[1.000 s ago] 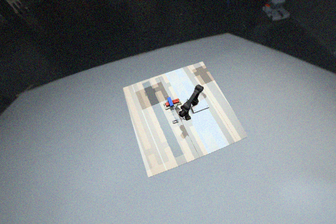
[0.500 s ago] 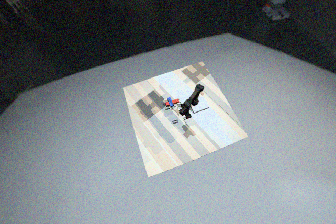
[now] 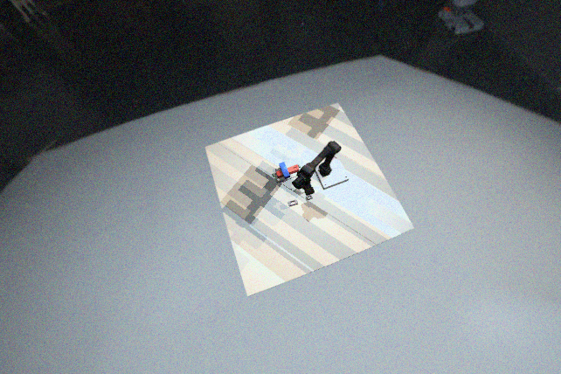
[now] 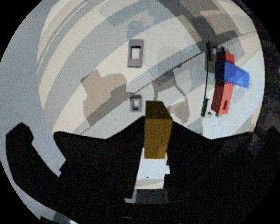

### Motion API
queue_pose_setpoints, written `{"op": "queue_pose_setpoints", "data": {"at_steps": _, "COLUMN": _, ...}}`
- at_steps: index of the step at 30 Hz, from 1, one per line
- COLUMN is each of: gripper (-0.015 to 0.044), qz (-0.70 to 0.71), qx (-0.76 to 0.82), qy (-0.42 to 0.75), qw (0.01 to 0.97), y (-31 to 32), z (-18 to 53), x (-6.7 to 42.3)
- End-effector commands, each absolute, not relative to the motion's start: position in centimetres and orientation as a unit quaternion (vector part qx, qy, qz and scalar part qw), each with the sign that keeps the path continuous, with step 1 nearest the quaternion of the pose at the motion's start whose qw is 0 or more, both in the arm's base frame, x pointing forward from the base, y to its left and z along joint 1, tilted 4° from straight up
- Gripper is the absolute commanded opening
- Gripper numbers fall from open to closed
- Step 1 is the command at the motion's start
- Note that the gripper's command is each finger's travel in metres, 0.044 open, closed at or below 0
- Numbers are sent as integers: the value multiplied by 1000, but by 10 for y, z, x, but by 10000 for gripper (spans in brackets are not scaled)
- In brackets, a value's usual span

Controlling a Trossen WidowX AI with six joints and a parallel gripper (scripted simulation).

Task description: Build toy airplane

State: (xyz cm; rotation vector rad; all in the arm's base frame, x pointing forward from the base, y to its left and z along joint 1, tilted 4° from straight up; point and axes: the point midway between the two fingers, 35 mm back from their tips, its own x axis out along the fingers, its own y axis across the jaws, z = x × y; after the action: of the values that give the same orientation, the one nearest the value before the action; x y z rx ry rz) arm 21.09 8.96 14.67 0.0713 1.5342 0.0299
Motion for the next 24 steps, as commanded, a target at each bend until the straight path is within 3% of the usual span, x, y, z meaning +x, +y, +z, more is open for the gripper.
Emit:
{"op": "queue_pose_setpoints", "data": {"at_steps": 1, "gripper": 0, "qz": 16, "qx": 32, "qy": 695, "qw": 718, "y": 79, "z": 143, "x": 215}}
{"op": "queue_pose_setpoints", "data": {"at_steps": 24, "gripper": 0, "qz": 14, "qx": 29, "qy": 694, "qw": 720, "y": 12, "z": 126, "x": 235}}
